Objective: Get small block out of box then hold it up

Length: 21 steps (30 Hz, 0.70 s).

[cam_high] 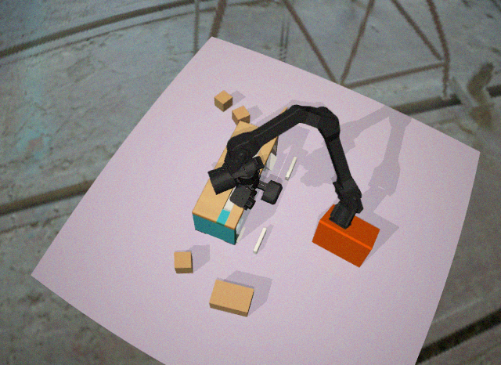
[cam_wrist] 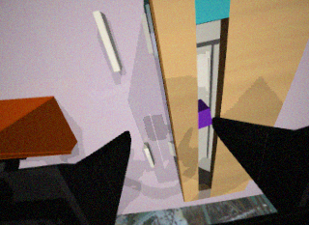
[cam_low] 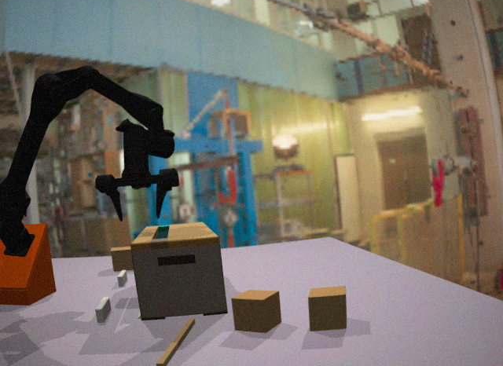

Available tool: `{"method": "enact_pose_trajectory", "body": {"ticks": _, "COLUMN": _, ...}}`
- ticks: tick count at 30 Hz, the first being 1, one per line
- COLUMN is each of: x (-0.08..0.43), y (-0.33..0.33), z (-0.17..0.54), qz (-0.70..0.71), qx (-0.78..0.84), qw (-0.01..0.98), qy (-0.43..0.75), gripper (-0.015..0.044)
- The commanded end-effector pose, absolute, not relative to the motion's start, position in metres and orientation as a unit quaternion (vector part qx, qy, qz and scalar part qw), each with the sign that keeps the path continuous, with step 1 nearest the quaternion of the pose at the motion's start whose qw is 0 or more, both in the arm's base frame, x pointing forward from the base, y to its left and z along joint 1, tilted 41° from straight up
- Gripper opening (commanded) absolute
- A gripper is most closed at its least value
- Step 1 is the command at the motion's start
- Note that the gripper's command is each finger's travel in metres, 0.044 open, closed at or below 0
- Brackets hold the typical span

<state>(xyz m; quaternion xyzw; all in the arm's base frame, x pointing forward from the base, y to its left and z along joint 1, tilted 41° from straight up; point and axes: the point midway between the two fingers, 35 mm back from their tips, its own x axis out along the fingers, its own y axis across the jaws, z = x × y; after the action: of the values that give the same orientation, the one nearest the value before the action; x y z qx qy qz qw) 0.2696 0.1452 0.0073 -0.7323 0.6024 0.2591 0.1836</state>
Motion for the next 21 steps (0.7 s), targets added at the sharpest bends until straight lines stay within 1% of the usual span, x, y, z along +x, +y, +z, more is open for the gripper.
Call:
{"method": "enact_pose_trajectory", "body": {"ticks": 1, "x": 0.264, "y": 0.147, "z": 0.008, "qz": 0.233, "qx": -0.756, "qw": 0.128, "qy": 0.598, "gripper": 0.04}}
{"method": "enact_pose_trajectory", "body": {"ticks": 21, "x": 0.269, "y": 0.133, "z": -0.009, "qz": 0.234, "qx": -0.756, "qw": 0.128, "qy": 0.598, "gripper": 0.04}}
